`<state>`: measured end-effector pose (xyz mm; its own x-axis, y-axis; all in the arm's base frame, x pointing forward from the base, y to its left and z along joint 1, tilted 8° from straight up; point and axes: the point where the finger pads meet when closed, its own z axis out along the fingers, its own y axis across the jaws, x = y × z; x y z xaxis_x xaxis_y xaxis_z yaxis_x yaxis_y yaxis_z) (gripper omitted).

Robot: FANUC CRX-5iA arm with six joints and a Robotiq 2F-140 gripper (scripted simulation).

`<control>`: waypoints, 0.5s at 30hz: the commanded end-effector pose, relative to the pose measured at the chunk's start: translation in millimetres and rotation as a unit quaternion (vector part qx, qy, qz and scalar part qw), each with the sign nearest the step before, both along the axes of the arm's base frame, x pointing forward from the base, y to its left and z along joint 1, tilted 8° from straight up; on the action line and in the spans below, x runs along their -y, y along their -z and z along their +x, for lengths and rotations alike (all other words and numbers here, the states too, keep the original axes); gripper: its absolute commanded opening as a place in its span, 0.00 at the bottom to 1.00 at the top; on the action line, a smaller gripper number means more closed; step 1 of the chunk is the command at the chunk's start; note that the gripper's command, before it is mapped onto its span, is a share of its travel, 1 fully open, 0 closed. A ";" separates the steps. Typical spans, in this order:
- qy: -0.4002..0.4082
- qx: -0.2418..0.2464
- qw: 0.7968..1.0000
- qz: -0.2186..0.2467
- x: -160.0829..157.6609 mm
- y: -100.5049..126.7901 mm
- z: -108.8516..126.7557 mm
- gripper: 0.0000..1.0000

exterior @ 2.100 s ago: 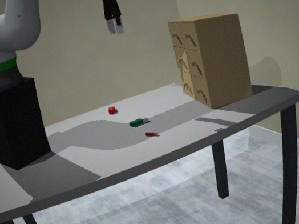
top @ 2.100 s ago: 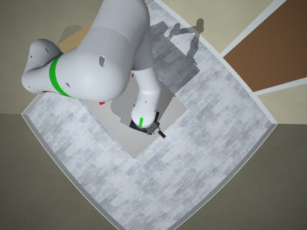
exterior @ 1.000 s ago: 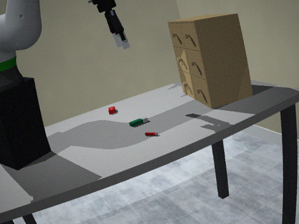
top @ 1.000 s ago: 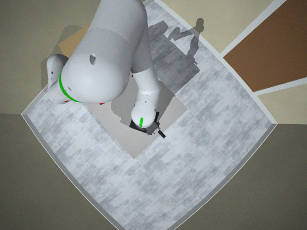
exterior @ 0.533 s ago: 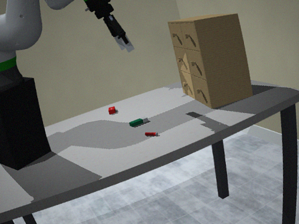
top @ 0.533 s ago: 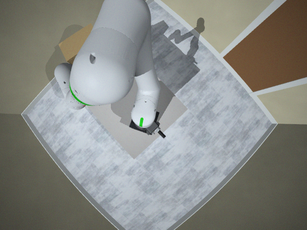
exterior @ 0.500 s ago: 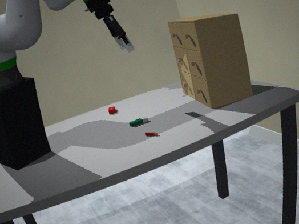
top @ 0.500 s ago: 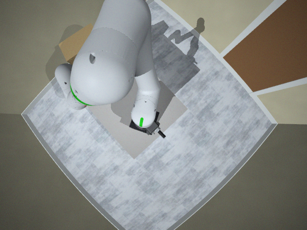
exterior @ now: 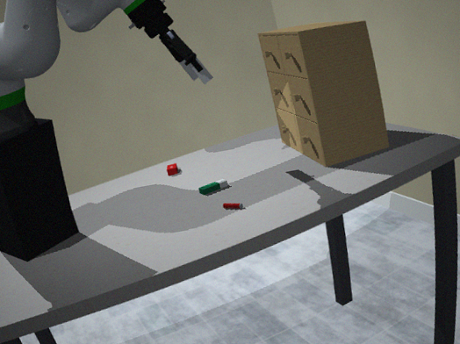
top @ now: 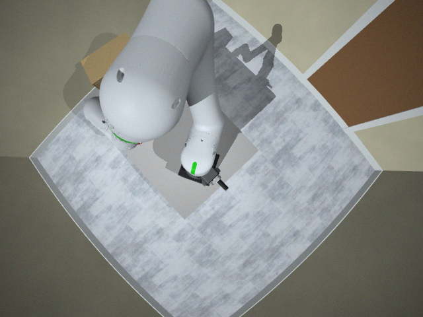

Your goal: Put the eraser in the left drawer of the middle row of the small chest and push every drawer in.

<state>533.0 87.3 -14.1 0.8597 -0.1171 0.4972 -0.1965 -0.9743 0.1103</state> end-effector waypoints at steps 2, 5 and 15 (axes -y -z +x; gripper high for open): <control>-0.003 0.050 0.999 -0.008 2.9 3.2 6.3 1.00; -0.003 0.061 0.998 -0.011 3.7 4.2 8.8 1.00; -0.010 0.118 0.993 -0.022 6.4 13.8 18.4 1.00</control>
